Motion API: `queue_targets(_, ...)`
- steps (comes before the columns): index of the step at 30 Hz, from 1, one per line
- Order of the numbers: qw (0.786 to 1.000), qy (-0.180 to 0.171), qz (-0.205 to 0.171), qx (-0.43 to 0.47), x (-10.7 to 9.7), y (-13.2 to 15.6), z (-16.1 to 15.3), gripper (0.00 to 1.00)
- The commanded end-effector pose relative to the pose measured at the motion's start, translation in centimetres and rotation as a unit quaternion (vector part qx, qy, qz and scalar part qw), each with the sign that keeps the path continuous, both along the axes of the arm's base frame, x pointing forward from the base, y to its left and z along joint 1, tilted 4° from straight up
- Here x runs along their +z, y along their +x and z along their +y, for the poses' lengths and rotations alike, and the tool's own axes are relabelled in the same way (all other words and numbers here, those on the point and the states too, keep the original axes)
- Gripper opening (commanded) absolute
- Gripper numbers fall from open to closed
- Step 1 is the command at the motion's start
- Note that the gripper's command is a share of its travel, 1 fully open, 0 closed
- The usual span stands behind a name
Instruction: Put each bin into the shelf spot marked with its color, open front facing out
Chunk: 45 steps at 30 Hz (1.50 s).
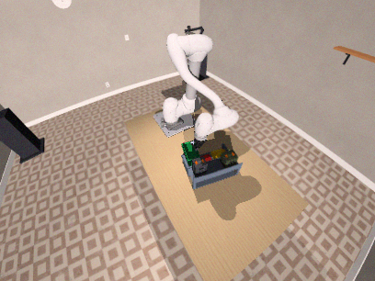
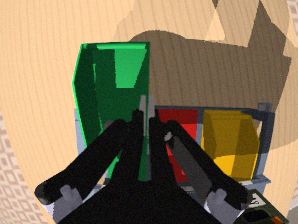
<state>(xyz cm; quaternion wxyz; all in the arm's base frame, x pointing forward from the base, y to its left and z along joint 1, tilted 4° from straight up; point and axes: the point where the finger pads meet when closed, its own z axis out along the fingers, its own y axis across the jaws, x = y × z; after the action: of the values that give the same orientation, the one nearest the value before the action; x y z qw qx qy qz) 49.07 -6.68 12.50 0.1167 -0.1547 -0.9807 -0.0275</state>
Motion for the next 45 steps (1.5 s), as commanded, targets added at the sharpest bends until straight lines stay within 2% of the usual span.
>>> queue_targets(1, 1.0, 0.002, 0.003, 0.001, 0.2, 0.3, -0.2, 0.1)
queue_targets(45, 1.0, 0.002, 0.003, 0.001, 0.3, 2.0, -0.8, 0.1)
